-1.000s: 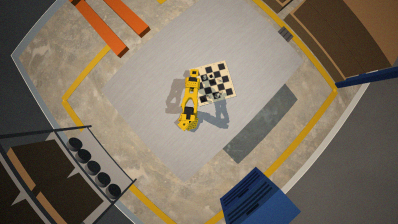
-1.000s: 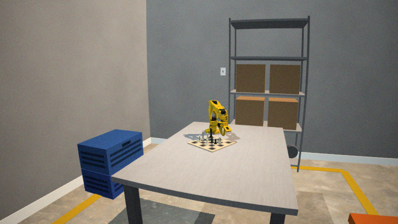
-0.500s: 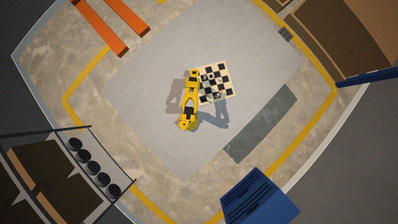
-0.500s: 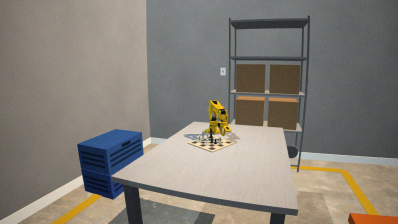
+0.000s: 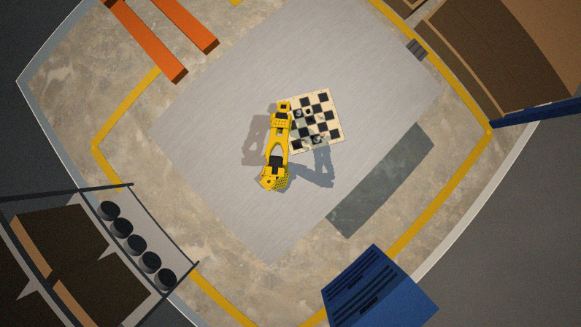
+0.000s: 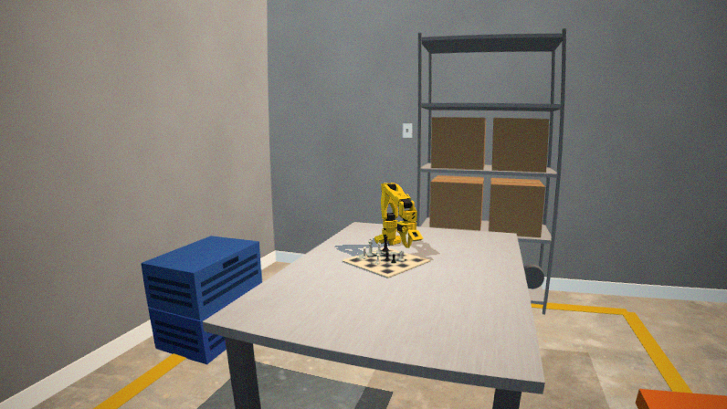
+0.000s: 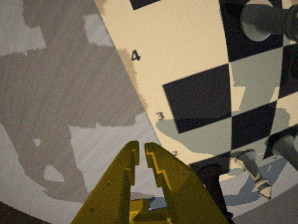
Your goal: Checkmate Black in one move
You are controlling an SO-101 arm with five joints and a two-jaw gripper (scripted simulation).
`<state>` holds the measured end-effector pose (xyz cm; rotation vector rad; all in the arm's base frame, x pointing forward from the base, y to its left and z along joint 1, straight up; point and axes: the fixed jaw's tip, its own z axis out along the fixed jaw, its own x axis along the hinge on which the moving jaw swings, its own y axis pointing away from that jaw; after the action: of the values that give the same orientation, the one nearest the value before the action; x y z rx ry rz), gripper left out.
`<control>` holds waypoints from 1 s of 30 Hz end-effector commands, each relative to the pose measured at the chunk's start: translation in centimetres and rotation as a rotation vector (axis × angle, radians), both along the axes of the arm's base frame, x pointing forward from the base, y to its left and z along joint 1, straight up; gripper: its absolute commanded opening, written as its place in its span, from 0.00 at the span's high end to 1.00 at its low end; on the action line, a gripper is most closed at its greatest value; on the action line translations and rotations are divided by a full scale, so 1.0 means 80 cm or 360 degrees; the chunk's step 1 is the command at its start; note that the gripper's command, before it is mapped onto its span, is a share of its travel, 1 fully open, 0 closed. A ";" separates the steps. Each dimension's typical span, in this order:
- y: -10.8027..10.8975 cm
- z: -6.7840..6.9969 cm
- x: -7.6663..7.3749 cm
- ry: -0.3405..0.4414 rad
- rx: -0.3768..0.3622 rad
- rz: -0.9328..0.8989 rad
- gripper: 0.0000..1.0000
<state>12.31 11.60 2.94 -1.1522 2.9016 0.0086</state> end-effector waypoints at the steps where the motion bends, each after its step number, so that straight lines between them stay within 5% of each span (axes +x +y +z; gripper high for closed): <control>1: 0.002 0.013 -0.002 0.0000 0.0002 0.0022 1.00; 17: 0.001 0.077 -0.003 -0.0018 0.0018 0.0022 1.00; 30: 0.003 0.080 0.006 -0.0084 0.0074 -0.0018 0.99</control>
<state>12.22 11.53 9.07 -1.1482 2.8906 0.0149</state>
